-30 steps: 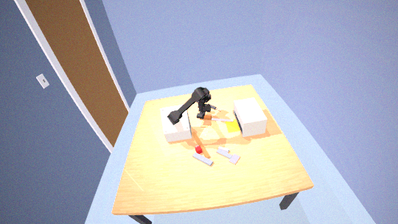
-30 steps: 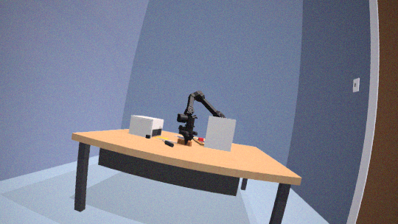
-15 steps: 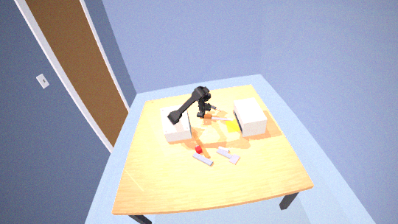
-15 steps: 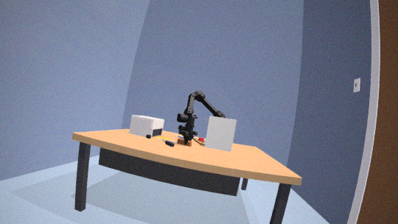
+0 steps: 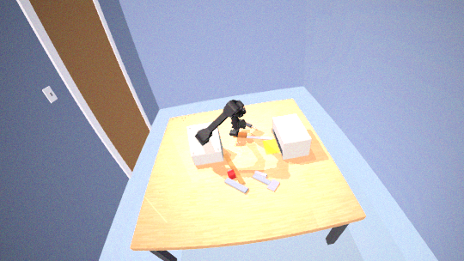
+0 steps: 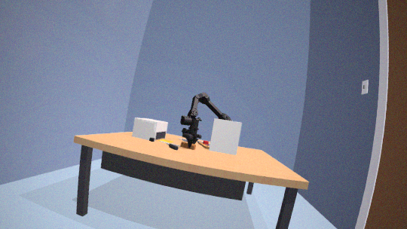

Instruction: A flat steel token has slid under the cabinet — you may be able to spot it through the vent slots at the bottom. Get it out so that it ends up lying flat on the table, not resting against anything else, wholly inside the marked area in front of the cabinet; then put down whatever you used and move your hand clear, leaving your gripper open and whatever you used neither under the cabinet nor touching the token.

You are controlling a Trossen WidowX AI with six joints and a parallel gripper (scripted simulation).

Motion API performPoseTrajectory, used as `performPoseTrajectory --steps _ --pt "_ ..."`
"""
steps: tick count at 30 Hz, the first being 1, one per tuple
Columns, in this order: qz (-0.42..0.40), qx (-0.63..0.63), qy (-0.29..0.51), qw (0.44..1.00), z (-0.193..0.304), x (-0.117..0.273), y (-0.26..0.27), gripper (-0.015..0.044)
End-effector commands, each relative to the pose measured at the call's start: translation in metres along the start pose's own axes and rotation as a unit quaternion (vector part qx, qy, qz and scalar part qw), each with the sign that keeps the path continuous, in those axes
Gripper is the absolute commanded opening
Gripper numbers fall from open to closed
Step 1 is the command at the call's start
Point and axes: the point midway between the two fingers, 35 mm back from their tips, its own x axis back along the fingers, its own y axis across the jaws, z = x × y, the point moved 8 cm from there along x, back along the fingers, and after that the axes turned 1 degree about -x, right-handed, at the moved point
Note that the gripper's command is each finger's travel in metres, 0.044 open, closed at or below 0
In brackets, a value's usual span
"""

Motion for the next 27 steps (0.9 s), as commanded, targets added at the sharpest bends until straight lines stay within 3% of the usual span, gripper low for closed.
performPoseTrajectory --steps 1,4,8,11,27 --pt "0.0 0.0 0.0 1.0 0.0 0.0 0.0 0.0131" --pt "0.0 0.0 0.0 1.0 0.0 0.0 0.0 0.02" --pt "0.0 0.0 0.0 1.0 -0.0001 0.0001 0.0001 0.02" --pt "-0.002 0.0 -0.001 1.0 0.0002 0.0 -0.0004 0.027" --pt "-0.002 0.0 -0.001 1.0 0.0028 -0.0043 -0.0009 0.027"
